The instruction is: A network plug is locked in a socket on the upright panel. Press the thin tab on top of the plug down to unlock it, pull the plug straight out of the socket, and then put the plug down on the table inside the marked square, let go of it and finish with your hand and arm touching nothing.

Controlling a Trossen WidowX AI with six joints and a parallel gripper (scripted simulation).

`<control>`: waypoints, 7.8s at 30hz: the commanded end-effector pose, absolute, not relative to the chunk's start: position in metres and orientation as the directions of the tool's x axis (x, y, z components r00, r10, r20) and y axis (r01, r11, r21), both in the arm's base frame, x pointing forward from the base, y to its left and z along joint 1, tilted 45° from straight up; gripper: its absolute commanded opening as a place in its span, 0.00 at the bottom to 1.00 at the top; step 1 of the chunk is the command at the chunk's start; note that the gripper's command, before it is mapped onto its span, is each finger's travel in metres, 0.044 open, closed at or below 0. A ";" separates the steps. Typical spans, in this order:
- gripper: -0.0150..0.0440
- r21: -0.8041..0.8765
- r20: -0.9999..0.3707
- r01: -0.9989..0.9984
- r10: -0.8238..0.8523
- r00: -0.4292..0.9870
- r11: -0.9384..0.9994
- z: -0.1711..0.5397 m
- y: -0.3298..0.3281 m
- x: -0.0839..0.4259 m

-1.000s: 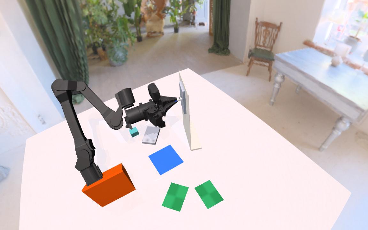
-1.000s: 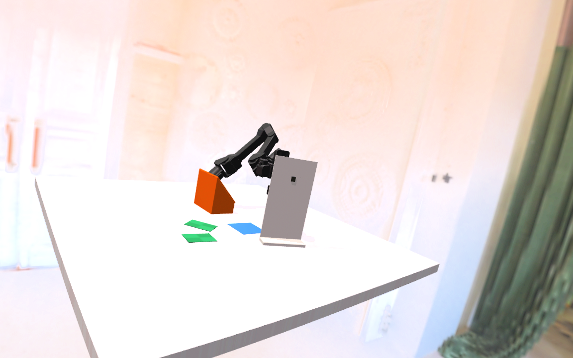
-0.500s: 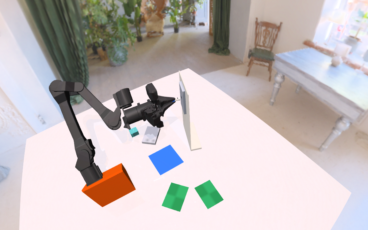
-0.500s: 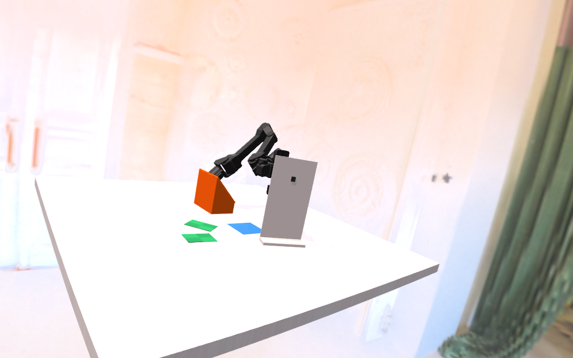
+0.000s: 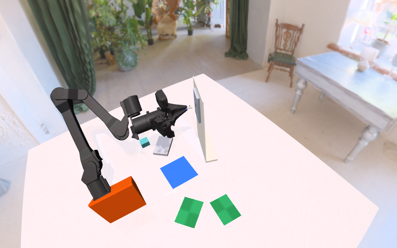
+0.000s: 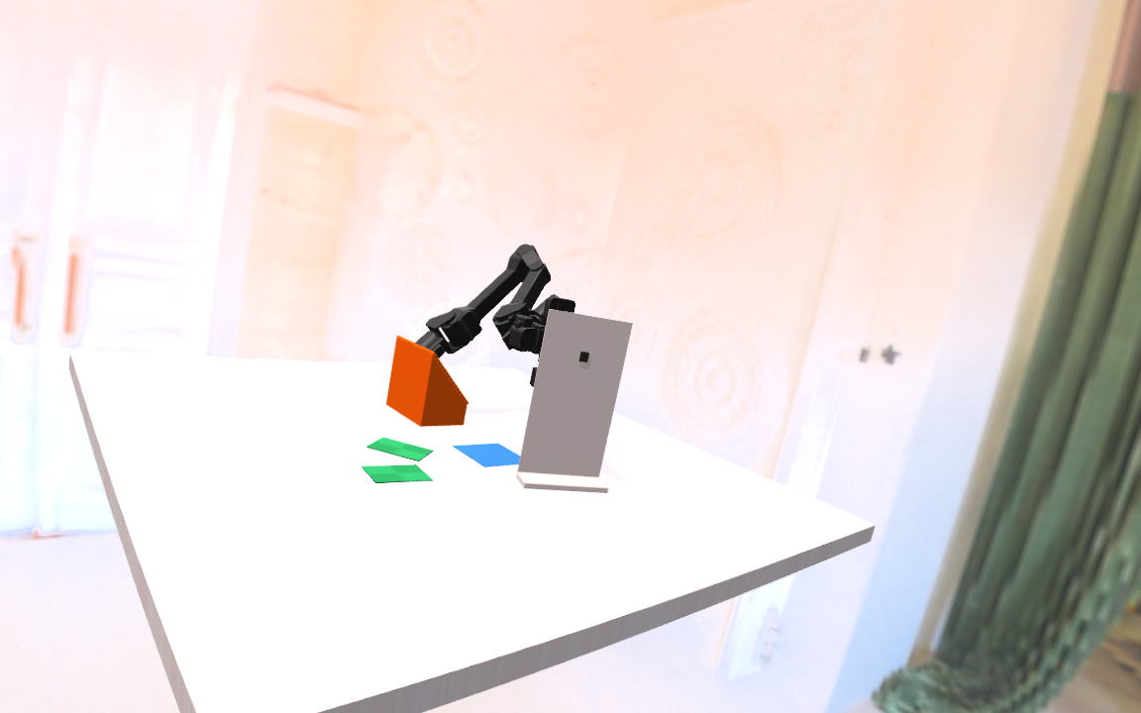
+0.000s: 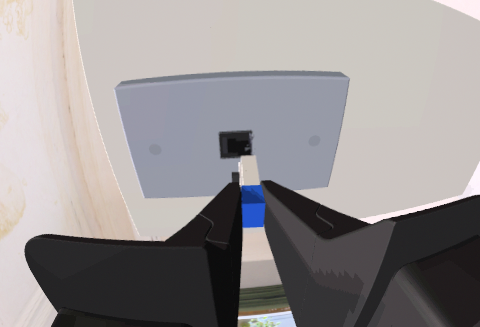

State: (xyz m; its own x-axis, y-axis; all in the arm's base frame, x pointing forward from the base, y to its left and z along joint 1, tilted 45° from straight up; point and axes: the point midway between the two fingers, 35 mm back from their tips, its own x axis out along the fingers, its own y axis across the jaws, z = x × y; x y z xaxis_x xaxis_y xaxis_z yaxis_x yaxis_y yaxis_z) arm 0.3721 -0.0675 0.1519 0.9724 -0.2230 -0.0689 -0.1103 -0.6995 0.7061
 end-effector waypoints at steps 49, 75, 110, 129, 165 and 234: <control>0.25 0.708 -0.072 -0.110 -0.226 0.971 -0.698 0.159 -0.057 0.353; 0.25 0.707 -0.073 -0.109 -0.226 0.971 -0.698 0.162 -0.053 0.345; 0.25 0.710 -0.074 -0.107 -0.225 0.971 -0.696 0.195 -0.078 0.323; 0.25 0.735 -0.199 0.060 -0.130 0.971 -0.676 0.172 -0.080 0.322; 0.25 0.569 -0.539 0.626 0.334 0.774 -0.532 0.037 -0.034 0.309; 0.25 0.458 -0.546 0.753 0.519 0.658 -0.472 -0.034 0.023 0.294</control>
